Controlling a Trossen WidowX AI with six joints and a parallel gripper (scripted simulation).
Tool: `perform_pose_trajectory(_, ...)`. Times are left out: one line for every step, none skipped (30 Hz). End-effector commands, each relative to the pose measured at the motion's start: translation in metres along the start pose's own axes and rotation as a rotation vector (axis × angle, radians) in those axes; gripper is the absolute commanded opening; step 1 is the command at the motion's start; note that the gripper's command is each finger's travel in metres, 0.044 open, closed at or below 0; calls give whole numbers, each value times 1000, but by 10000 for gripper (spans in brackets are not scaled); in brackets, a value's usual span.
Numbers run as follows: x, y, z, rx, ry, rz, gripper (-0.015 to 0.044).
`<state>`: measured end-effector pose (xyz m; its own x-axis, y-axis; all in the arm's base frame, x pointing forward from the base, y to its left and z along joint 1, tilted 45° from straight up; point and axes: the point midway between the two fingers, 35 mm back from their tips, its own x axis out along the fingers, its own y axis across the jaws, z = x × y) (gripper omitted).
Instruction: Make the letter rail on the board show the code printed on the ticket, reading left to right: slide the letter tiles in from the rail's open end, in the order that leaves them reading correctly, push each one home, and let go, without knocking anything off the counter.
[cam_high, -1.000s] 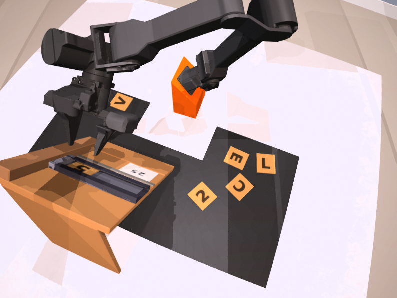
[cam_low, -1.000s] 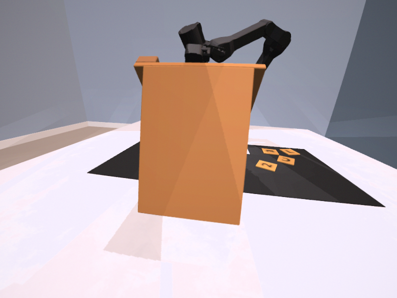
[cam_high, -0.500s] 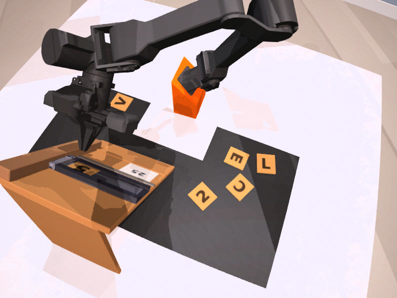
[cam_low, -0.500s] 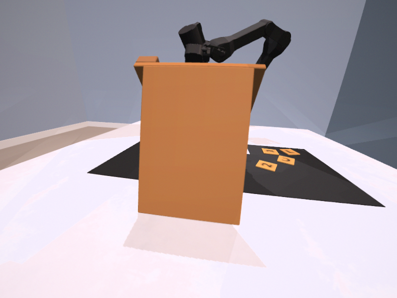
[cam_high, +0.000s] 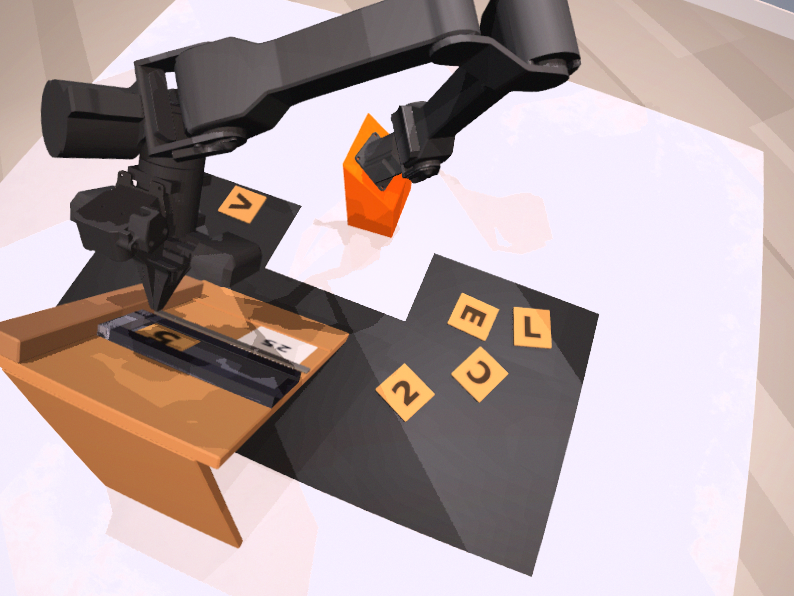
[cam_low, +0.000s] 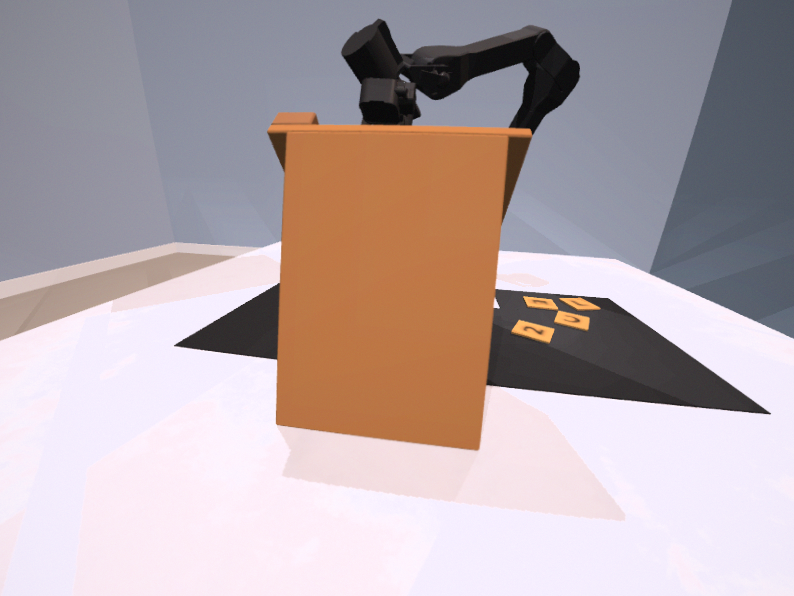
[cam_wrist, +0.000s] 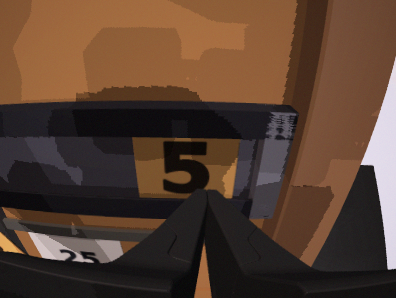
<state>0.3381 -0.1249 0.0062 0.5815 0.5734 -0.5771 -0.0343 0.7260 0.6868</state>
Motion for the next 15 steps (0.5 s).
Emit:
perform_pose_trajectory(7,10,9,-10,220,-18,0)
perform_pose_trajectory(8,14,10,-15,266,-15,0)
perform_pose_trajectory(8,19,10,-21,313,-10,0)
perform_pose_trajectory(8,24,11,-27,360,-4,0)
perform_pose_trajectory(7,30,11,-34,407,3,0)
perform_pose_trajectory(6,35,11,-42,455,12,0)
perform_pose_trajectory(5,41,11,-48,494,19,0)
perform_pose_trajectory(4,44,11,-52,517,24,0)
perform_pose_trajectory(4,45,11,-53,525,26,0)
perform_pose_trajectory(4,45,11,-53,525,26,0)
perform_pose_trajectory(4,45,11,-53,525,26,0)
perform_pose_trajectory(4,45,11,-53,525,26,0)
perform_pose_trajectory(4,45,11,-53,525,26,0)
perform_pose_trajectory(4,45,11,-53,525,26,0)
perform_pose_trajectory(4,45,11,-53,525,26,0)
